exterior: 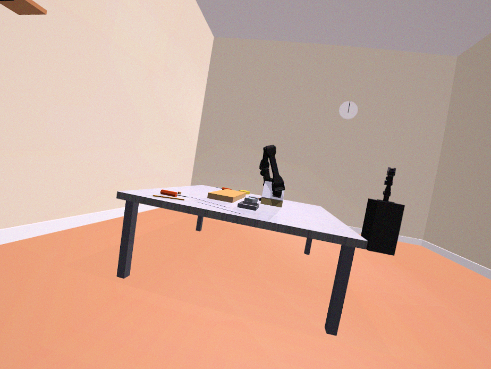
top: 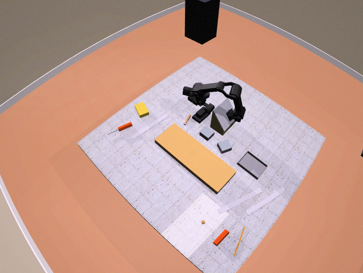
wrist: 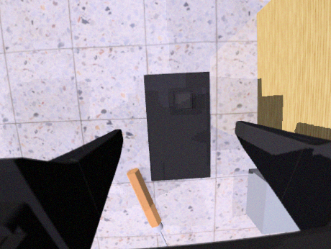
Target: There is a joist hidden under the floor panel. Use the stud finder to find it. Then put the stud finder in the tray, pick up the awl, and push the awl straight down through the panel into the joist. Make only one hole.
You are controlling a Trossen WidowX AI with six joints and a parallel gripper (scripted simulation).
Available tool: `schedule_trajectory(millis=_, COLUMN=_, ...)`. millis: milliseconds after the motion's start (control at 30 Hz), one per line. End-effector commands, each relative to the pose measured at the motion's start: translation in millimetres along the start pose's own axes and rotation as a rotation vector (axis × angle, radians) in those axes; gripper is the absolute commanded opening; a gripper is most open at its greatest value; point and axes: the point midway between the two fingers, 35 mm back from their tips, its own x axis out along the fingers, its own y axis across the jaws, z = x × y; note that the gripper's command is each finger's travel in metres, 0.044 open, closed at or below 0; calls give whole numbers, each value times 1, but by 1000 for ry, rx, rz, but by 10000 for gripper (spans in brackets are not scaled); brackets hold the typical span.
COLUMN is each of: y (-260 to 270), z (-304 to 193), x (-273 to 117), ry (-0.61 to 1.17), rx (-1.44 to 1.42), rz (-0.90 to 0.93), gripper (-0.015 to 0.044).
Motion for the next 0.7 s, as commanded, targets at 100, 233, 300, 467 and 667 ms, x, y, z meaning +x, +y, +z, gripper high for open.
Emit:
schedule_trajectory(millis=100, y=-4, z=-3, x=15, ry=-1, rx=4, rz=-14, gripper=440)
schedule_trajectory(millis=233, y=-4, z=-5, x=21, ry=-1, rx=4, rz=-15, gripper=440)
schedule_trajectory(millis=300, y=-4, z=-6, x=24, ry=-1, rx=4, rz=-15, gripper=440)
schedule_trajectory(millis=467, y=-4, z=-8, x=32, ry=-1, rx=4, rz=-15, gripper=440)
schedule_trajectory(millis=667, y=-5, z=-10, x=41, ry=-1, rx=4, rz=-15, gripper=440)
